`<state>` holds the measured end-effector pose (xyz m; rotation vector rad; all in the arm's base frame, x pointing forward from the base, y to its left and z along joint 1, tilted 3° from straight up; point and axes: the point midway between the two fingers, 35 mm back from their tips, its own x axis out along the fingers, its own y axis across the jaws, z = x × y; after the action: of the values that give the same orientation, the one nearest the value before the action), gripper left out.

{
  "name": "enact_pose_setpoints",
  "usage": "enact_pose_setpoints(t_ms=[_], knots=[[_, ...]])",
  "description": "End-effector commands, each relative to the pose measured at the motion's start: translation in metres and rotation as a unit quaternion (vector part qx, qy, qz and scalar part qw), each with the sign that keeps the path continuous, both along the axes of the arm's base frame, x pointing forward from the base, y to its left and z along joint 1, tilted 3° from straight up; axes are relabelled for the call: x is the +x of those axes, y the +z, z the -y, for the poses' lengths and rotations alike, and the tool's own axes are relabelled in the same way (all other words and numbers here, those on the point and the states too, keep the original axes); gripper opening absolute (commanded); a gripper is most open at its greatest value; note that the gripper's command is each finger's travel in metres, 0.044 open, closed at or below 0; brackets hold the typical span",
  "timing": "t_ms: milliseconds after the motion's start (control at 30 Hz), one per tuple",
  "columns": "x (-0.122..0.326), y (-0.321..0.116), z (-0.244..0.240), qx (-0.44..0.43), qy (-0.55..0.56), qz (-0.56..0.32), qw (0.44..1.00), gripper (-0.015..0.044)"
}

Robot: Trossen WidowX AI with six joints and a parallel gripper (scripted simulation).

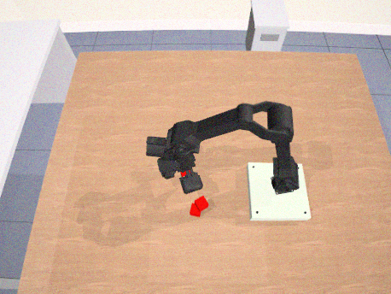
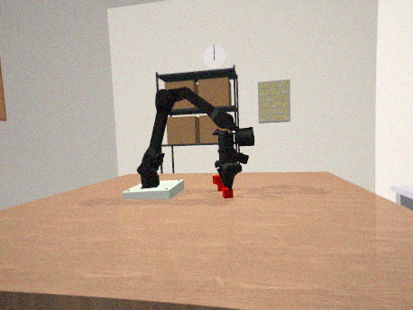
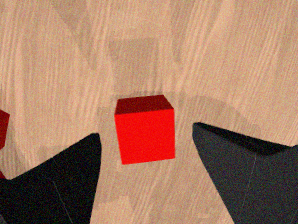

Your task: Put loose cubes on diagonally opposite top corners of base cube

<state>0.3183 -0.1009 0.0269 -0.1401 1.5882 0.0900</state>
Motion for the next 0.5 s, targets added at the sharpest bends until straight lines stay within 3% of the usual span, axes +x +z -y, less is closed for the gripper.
enact_pose_setpoints(t_ms=[0, 200, 400, 467], knots=[[-0.0019, -0.0101, 0.0004, 0.0, 0.002, -0.006, 1.0, 0.0265], [-0.0025, -0.0173, 0.0005, 0.0, 0.002, -0.006, 1.0, 0.0265], [-0.0025, -0.0173, 0.0005, 0.0, 0.002, -0.006, 1.0, 0.0108], [-0.0025, -0.0173, 0.0005, 0.0, 0.002, -0.006, 1.0, 0.0105]])
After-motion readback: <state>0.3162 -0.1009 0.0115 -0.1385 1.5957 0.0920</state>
